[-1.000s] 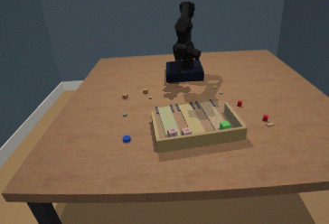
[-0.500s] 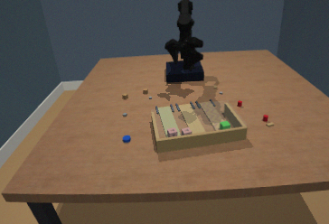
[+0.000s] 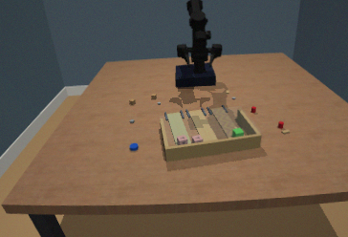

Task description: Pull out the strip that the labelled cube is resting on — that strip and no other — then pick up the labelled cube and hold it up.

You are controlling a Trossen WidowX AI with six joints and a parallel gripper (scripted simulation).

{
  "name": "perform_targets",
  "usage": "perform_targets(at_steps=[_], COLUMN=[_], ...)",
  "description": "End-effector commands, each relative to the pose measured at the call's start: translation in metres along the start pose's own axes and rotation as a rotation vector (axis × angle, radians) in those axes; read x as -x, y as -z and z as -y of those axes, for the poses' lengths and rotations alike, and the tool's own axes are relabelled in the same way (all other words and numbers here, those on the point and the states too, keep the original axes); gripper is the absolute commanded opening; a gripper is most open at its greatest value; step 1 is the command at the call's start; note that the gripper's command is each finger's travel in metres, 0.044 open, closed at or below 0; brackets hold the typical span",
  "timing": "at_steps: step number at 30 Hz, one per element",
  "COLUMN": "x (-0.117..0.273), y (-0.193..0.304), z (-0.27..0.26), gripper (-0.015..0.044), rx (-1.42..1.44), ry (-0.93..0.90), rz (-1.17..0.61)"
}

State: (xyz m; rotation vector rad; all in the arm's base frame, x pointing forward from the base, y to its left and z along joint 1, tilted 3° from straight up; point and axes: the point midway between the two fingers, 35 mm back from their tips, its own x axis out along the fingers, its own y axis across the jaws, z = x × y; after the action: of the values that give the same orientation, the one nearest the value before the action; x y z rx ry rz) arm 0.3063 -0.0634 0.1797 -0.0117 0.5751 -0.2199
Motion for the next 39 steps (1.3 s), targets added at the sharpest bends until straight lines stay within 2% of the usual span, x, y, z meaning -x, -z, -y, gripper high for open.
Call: perform_targets(at_steps=[1, 6, 9, 21, 30, 39], x=[-0.001, -0.001, -0.01, -0.085, -0.134, -0.139], y=[0.0, 0.0, -0.004, -0.005, 0.033, 0.04], z=[-0.001, -0.001, 0.005, 0.063, 0.113, 0.116], gripper=[0.04, 0.04, 0.0321, 0.0006, 0.0, 0.0], rx=[-0.016, -0.016, 0.008, 0.159, 0.208, 0.21], ry=[-0.006, -0.006, 0.006, 0.004, -0.115, -0.128], rz=[-0.002, -0.002, -0.063, -0.562, -0.912, -0.937])
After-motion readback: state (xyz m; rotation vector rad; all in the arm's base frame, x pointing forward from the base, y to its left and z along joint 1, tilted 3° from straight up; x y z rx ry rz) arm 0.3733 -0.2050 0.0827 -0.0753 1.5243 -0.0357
